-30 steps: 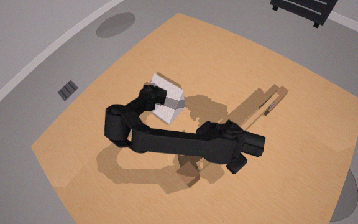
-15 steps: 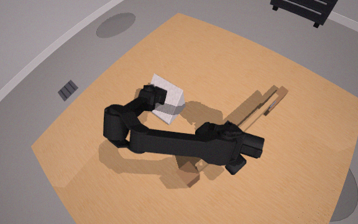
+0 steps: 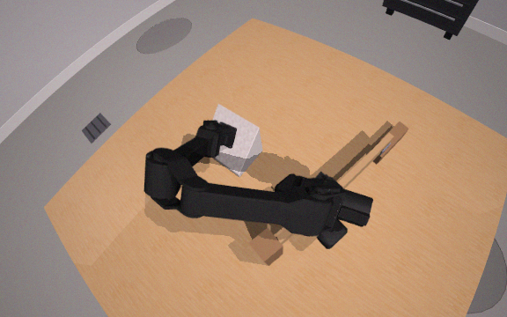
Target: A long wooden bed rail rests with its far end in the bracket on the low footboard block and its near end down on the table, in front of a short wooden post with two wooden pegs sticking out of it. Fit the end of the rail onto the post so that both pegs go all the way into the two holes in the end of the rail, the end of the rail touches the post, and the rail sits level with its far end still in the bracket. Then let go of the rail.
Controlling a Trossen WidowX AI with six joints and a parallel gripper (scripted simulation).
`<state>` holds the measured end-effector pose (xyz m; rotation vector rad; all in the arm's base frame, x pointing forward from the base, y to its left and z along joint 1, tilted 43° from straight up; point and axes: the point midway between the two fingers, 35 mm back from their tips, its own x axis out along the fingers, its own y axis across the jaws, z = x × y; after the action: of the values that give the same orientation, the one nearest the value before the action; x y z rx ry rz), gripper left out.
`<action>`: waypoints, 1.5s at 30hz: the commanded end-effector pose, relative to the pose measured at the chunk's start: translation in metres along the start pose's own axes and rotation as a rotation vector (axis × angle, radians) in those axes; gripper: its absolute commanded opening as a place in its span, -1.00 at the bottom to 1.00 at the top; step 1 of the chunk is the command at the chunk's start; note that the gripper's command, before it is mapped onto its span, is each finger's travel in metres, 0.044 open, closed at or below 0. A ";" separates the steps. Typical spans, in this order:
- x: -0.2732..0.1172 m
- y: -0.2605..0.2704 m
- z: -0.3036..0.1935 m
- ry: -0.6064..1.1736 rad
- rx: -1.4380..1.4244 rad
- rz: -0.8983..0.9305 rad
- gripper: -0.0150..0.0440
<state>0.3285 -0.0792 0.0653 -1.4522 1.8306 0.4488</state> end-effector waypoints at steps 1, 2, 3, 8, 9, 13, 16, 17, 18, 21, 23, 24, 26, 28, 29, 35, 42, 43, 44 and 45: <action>-0.002 -0.001 -0.002 -0.003 -0.001 -0.006 -0.49; -0.002 -0.001 -0.003 -0.003 -0.001 -0.006 -0.49; -0.002 -0.001 -0.003 -0.003 -0.001 -0.006 -0.49; -0.002 -0.001 -0.005 -0.003 -0.001 -0.006 -0.49; 0.000 0.000 -0.002 0.000 0.000 0.000 -0.40; 0.000 0.000 -0.002 0.000 0.000 0.000 -0.05; 0.000 0.000 -0.002 0.000 0.000 0.000 0.22; 0.000 0.000 -0.002 0.000 0.000 0.000 0.31; 0.000 0.000 -0.002 0.000 0.000 0.000 0.40; 0.000 0.000 -0.002 0.000 0.000 0.000 0.67; 0.000 0.000 -0.002 0.000 0.000 0.000 0.84; 0.000 0.000 -0.002 0.000 0.000 0.000 0.93; 0.000 0.000 -0.002 0.000 0.000 0.000 1.00; 0.000 0.000 -0.002 0.000 0.000 0.000 1.00; 0.000 0.000 -0.002 0.000 0.000 0.000 1.00; -0.030 0.000 0.028 -0.006 -0.001 -0.005 1.00; -0.030 0.000 0.028 -0.006 -0.001 -0.005 1.00; -0.030 0.000 0.028 -0.006 -0.001 -0.005 1.00; -0.030 0.000 0.028 -0.006 -0.001 -0.005 1.00; -0.030 0.000 0.028 -0.006 -0.001 -0.005 1.00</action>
<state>0.3395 -0.0415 0.0687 -1.4585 1.8226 0.4501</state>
